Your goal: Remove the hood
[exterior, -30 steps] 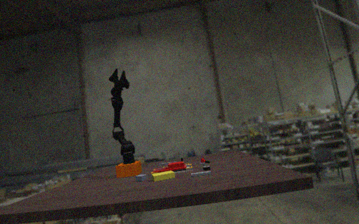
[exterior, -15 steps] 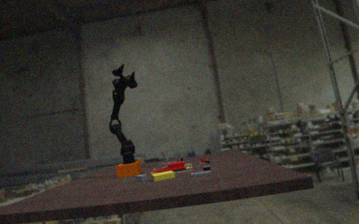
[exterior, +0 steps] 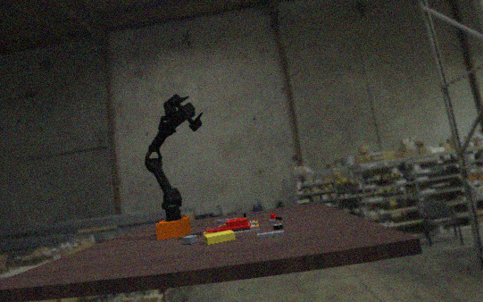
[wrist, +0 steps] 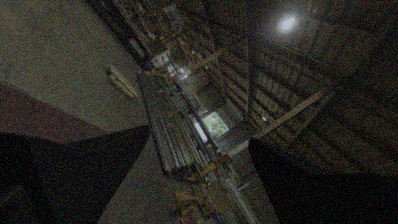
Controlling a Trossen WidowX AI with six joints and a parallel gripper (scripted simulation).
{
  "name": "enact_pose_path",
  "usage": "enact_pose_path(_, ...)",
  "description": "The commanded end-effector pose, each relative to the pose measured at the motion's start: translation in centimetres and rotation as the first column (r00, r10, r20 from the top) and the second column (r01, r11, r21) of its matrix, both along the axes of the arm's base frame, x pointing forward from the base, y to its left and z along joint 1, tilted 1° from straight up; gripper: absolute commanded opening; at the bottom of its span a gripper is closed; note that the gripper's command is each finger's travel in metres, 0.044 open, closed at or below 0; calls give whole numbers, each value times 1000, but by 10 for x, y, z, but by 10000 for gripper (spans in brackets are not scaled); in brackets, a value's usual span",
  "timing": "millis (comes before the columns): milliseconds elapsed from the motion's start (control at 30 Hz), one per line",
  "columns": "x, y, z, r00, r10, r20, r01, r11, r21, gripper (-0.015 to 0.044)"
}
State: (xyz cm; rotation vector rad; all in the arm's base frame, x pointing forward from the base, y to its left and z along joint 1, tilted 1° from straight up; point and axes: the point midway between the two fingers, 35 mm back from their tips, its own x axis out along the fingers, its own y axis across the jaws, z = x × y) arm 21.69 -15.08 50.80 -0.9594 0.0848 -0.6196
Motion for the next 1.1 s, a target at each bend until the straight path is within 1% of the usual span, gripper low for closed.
enact_pose_path(0, 26, -10, -29, 997, 33, -67, -25, 993, 117, 440)
enact_pose_path(133, 47, -14, -54, 991, 67, -120, -40, 976, 216, 440)
enact_pose_path(300, 76, -16, -96, 970, 120, -210, -40, 936, 349, 440)
enact_pose_path(633, 125, -8, -194, 877, 234, -420, 57, 817, 574, 440)
enact_pose_path(867, 144, 9, -266, 767, 315, -559, 190, 721, 666, 440)
enact_pose_path(1067, 150, 31, -325, 641, 382, -666, 333, 644, 689, 440)
